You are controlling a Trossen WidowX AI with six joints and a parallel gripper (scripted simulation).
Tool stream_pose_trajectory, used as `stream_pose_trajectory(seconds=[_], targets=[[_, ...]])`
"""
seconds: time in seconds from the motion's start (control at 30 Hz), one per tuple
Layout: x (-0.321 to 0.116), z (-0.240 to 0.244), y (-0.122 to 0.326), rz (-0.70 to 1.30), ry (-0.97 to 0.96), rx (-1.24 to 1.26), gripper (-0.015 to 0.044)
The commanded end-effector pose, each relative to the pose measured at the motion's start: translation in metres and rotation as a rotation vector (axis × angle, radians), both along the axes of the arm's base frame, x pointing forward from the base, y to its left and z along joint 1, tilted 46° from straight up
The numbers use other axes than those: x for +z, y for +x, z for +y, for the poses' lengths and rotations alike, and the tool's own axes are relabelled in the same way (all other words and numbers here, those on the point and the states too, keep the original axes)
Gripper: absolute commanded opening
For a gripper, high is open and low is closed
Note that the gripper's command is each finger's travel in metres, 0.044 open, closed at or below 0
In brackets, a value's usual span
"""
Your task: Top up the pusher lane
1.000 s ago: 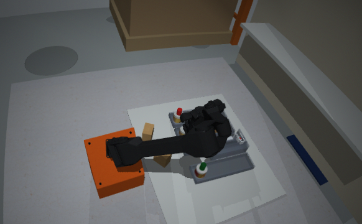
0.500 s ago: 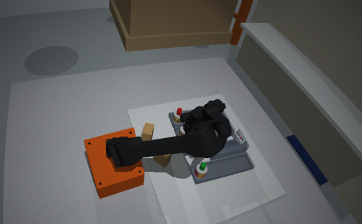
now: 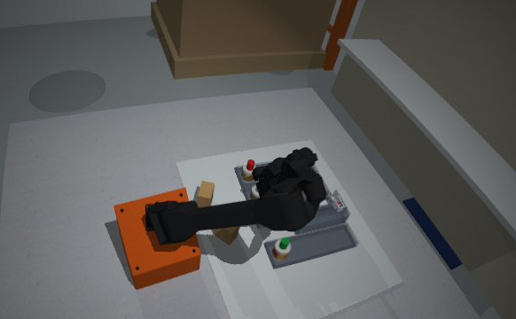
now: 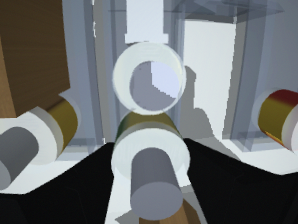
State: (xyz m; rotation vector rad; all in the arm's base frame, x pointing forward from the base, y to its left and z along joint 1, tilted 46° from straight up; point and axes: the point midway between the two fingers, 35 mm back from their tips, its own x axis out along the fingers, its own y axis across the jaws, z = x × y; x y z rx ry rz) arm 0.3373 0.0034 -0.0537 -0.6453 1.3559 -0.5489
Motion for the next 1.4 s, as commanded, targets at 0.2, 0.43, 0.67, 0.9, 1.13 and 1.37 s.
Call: stream_pose_trajectory(seconds=[0.2,0.43,0.67,0.9,1.13,1.37], targets=[[0.0031,0.0011,0.0080,-0.023,-0.003,0.003,0.0000],[0.0026,0.0006,0.0084,-0.023,-0.003,0.003,0.0000],[0.0011,-0.0009,0.0088,-0.023,-0.003,0.003,0.0000],[-0.0004,-0.0024,0.0091,-0.023,-0.003,0.003,0.0000],[-0.0020,-0.0039,0.0095,-0.023,-0.003,0.003,0.0000],[-0.0035,-0.0055,0.0098,-0.023,-0.003,0.003,0.0000]])
